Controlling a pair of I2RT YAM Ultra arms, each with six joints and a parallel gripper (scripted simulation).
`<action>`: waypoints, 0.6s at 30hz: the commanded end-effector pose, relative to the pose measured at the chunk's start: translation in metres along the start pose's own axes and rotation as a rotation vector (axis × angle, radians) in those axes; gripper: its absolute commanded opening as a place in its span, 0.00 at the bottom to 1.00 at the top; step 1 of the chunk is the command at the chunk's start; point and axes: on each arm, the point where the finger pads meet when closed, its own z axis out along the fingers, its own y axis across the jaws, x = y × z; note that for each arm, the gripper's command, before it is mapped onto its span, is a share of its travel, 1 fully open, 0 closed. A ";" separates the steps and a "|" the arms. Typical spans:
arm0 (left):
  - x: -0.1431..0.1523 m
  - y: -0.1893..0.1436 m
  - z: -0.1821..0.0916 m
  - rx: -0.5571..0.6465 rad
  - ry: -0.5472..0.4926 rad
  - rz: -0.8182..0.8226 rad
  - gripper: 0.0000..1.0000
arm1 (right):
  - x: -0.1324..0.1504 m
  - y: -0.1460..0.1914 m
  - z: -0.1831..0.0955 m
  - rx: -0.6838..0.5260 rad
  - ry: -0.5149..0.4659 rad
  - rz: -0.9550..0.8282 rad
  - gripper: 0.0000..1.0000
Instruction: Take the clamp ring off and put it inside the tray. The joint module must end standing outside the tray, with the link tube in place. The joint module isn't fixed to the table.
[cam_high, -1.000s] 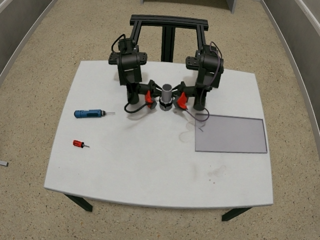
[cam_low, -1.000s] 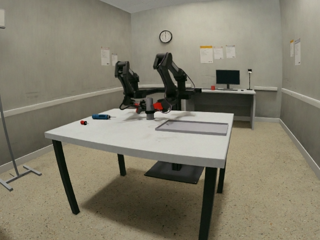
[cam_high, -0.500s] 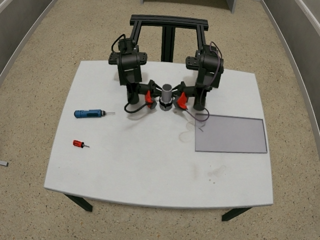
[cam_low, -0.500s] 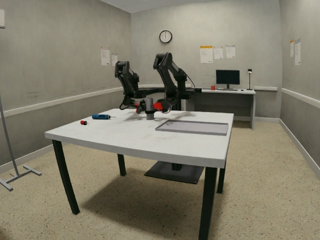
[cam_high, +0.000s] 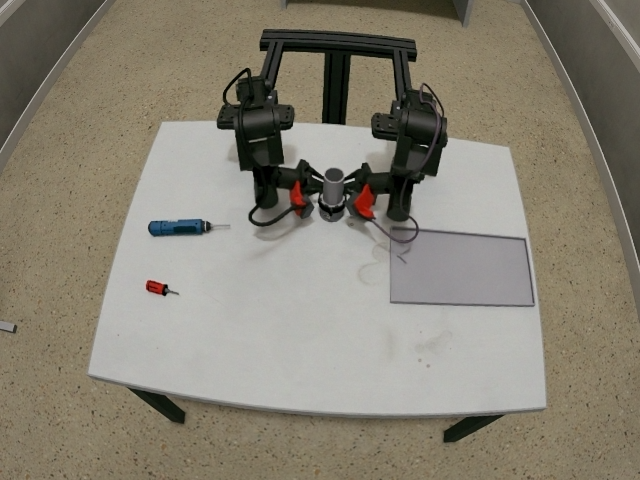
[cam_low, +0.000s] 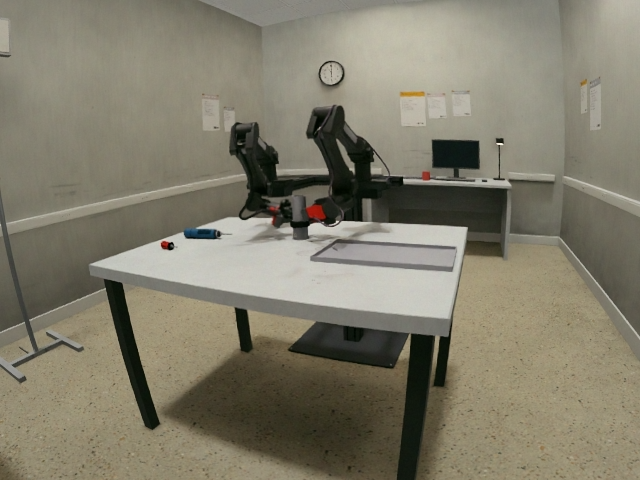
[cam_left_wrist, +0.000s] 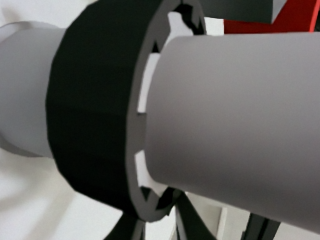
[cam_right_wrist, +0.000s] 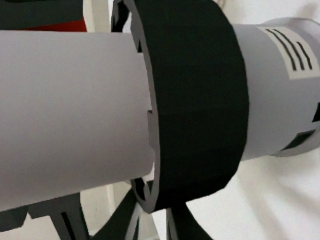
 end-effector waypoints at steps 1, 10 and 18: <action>-0.012 0.005 0.000 -0.007 -0.021 0.009 0.06 | -0.004 0.002 -0.002 0.016 -0.011 -0.010 0.06; 0.000 -0.002 0.000 0.000 -0.005 0.002 0.06 | 0.000 0.002 0.000 0.008 -0.003 -0.006 0.06; 0.000 -0.002 0.000 0.000 -0.005 0.002 0.06 | 0.000 0.002 0.000 0.008 -0.003 -0.006 0.06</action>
